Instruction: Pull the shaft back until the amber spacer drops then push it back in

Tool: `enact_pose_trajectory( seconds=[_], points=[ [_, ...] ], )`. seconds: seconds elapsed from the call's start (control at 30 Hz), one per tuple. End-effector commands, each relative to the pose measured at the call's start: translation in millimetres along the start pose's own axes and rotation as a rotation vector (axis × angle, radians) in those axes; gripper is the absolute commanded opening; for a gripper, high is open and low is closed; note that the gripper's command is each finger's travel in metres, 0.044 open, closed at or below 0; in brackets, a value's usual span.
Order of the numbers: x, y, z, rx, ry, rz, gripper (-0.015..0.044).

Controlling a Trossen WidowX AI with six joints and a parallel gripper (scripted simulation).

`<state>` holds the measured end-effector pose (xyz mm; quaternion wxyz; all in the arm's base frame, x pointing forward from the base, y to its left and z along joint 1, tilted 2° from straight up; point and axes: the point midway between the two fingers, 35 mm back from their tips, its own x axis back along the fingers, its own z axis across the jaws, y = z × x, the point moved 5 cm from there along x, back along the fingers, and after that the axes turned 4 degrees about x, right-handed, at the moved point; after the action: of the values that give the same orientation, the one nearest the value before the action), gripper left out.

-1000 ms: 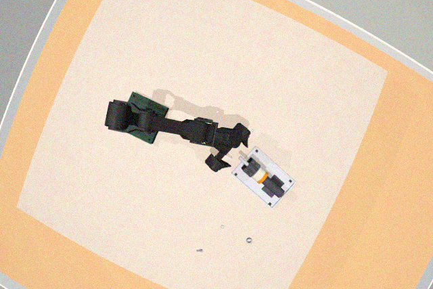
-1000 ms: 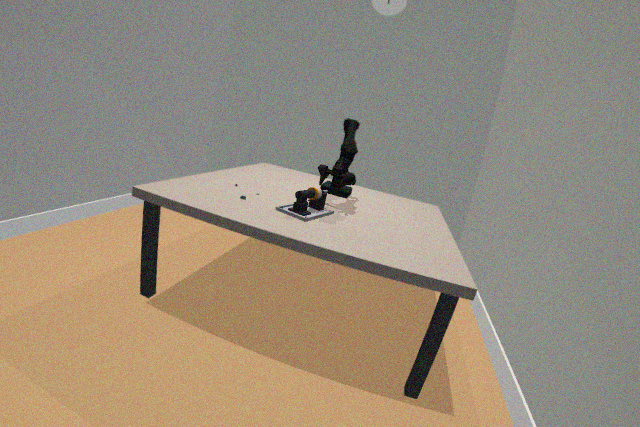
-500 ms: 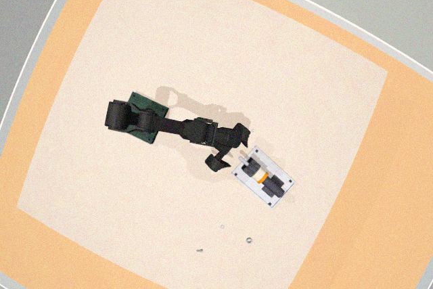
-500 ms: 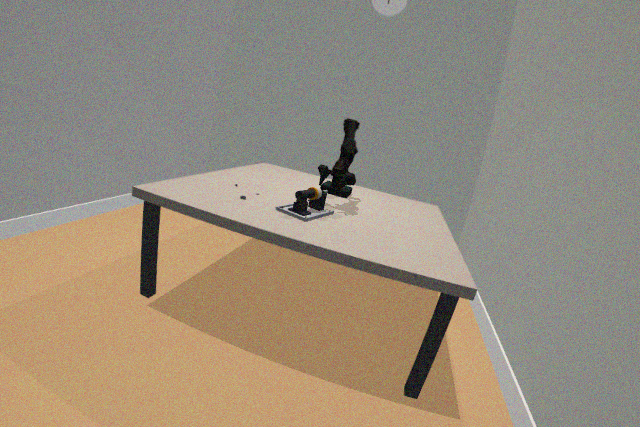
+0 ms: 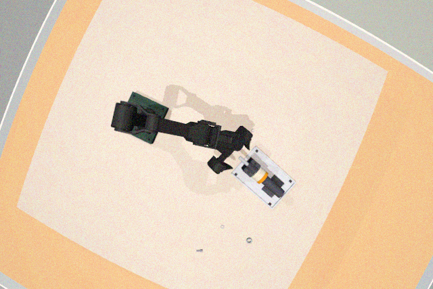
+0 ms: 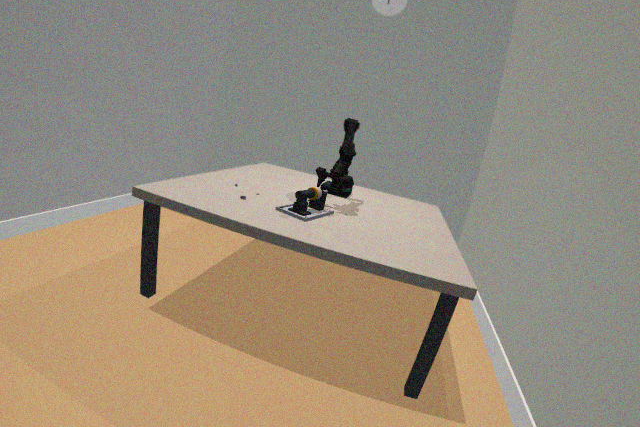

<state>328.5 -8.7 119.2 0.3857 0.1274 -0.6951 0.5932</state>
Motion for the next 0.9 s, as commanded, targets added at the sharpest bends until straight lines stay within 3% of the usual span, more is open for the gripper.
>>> enact_pose_trajectory(
  seconds=[0.0,0.87],
  points=[
    [-6.0,-1.7,-0.9,0.004,-0.006,0.003,0.044],
    [-23.1,-1.4,-0.1,0.004,-0.006,0.004,0.044]
  ],
)
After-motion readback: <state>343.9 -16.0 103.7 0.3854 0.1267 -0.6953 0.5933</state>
